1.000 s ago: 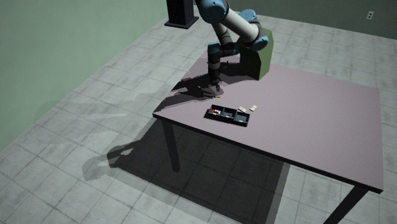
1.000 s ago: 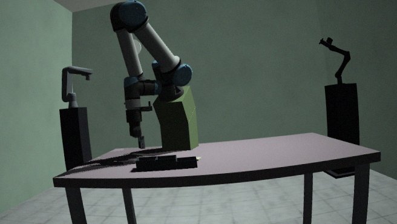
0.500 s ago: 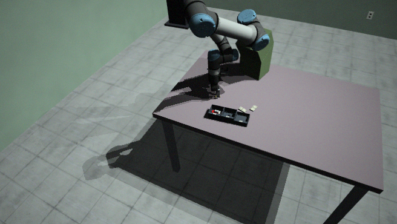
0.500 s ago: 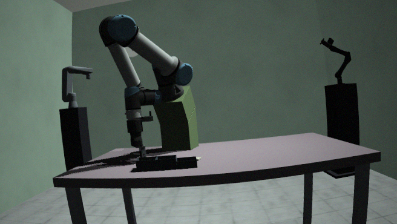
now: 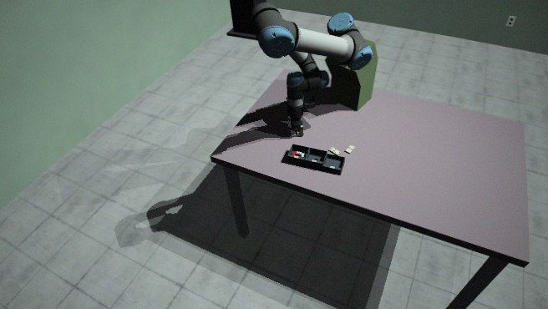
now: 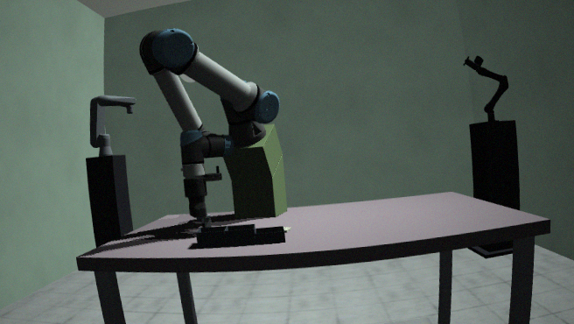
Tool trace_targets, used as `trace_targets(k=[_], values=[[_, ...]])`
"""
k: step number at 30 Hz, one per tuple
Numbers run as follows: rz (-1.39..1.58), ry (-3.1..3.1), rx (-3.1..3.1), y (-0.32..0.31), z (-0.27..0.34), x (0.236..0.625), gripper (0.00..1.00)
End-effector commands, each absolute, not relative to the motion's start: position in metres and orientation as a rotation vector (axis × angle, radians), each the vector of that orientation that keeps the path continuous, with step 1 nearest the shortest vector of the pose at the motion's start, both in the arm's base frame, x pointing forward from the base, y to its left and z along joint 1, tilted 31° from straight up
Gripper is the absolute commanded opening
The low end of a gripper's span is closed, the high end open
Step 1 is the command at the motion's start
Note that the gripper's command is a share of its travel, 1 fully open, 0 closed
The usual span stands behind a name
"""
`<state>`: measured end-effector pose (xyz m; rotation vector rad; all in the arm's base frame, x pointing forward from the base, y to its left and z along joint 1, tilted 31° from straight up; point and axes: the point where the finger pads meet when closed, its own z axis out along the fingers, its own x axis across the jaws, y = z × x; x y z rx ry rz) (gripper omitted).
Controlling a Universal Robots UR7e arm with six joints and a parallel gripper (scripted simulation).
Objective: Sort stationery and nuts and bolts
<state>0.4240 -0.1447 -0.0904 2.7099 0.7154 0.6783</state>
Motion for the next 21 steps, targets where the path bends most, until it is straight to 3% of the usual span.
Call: trace_targets(k=[1,11,12,21], values=[[0.679,0.715,2.709,-0.1449,-0.0915,0.4249,0.62],[0.679,0.715,2.709,-0.1449,-0.0915,0.4248,0.62],[0.679,0.715,2.709,-0.1449,-0.0915,0.4248,0.32],[0.679,0.715,2.709,-0.1449,-0.0915,0.4248,0.32]])
